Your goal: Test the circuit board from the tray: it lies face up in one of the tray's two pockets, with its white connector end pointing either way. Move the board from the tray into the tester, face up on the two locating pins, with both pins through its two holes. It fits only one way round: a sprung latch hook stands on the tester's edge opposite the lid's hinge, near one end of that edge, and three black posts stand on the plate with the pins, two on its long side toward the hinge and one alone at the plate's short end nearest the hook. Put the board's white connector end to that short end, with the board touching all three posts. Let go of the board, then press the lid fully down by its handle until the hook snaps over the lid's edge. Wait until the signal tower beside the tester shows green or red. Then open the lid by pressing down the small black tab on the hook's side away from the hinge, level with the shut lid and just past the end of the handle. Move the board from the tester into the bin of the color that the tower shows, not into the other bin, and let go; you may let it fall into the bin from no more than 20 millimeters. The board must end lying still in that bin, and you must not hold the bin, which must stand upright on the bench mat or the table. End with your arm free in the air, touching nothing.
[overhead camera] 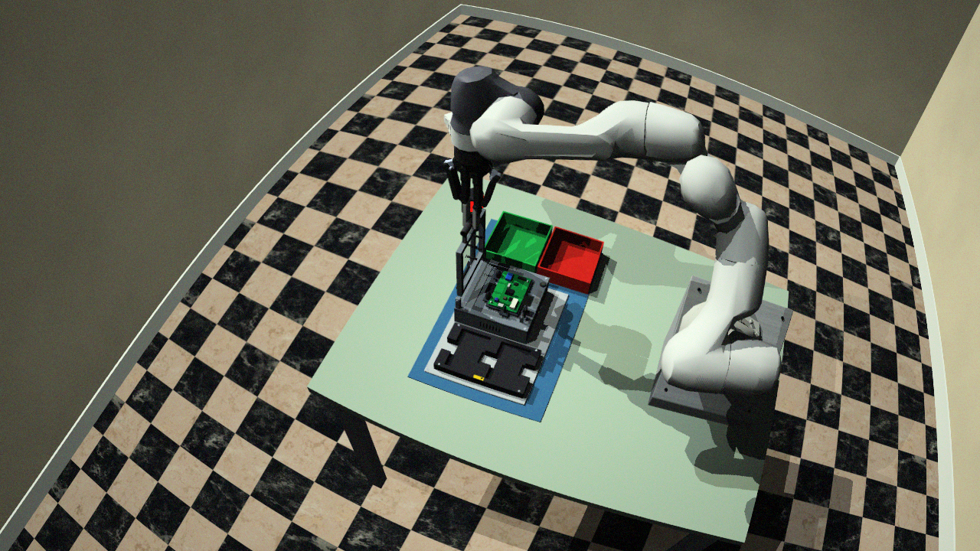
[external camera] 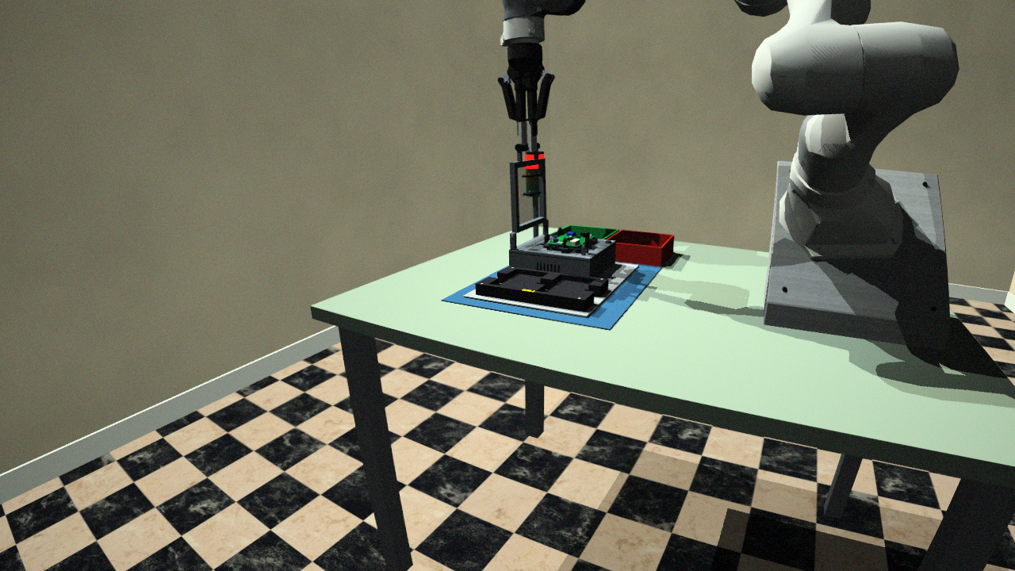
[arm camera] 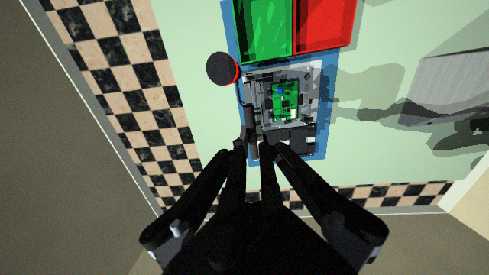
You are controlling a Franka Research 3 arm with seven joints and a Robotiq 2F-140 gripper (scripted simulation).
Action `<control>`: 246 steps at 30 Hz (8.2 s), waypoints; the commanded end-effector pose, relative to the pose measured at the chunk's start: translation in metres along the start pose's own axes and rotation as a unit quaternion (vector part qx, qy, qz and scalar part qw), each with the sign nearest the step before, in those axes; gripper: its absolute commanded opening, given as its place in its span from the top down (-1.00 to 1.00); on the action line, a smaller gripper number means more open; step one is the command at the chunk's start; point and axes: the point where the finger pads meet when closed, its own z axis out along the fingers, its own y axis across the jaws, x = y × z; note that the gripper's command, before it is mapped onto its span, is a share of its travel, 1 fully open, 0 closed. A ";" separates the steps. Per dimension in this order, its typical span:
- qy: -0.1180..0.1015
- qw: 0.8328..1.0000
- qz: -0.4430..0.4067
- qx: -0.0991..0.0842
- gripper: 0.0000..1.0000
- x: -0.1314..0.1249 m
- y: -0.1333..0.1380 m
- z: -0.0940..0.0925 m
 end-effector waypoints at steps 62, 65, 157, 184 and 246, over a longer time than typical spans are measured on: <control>0.001 1.000 -0.003 0.006 0.68 0.001 -0.005 0.000; 0.001 1.000 -0.003 0.006 0.68 0.001 -0.005 0.000; 0.001 1.000 -0.003 0.006 0.68 0.001 0.000 0.003; 0.001 1.000 -0.003 0.006 1.00 0.001 0.000 0.003; 0.001 1.000 -0.003 0.006 0.40 0.001 -0.029 0.004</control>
